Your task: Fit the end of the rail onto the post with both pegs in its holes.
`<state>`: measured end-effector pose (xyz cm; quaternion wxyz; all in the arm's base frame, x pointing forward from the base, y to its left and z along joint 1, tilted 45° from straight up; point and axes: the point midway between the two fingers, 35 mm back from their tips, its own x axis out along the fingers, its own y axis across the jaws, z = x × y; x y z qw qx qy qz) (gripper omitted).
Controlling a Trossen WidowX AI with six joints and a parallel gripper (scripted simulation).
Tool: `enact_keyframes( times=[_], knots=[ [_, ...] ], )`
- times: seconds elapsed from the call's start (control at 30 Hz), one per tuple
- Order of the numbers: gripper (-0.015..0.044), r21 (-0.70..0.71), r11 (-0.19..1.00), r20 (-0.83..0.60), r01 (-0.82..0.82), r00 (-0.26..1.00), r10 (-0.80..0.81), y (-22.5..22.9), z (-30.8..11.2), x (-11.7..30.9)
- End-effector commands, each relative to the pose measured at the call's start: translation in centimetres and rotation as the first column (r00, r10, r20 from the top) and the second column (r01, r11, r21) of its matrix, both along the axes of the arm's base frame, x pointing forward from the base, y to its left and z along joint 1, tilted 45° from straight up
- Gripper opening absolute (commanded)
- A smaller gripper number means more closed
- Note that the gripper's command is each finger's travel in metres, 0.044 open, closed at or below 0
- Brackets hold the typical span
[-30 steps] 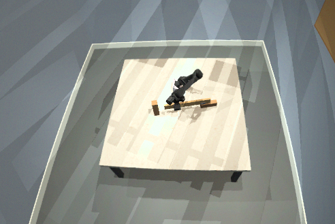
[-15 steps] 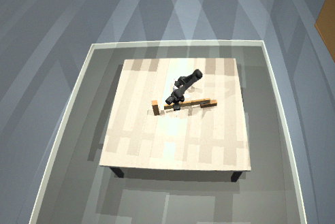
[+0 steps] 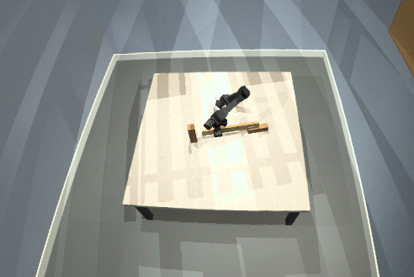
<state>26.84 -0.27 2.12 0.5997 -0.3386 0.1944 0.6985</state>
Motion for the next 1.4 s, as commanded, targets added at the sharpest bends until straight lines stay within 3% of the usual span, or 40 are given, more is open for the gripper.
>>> enact_keyframes(
  times=[0.0,1.37],
  knots=[
    [0.0000,-0.004,1.000,0.006,0.003,1.000,-0.002,-0.30,0.02,0.23],
    [0.0000,-0.004,1.000,0.007,0.003,1.000,-0.002,-1.15,-0.79,0.49]
  ],
)
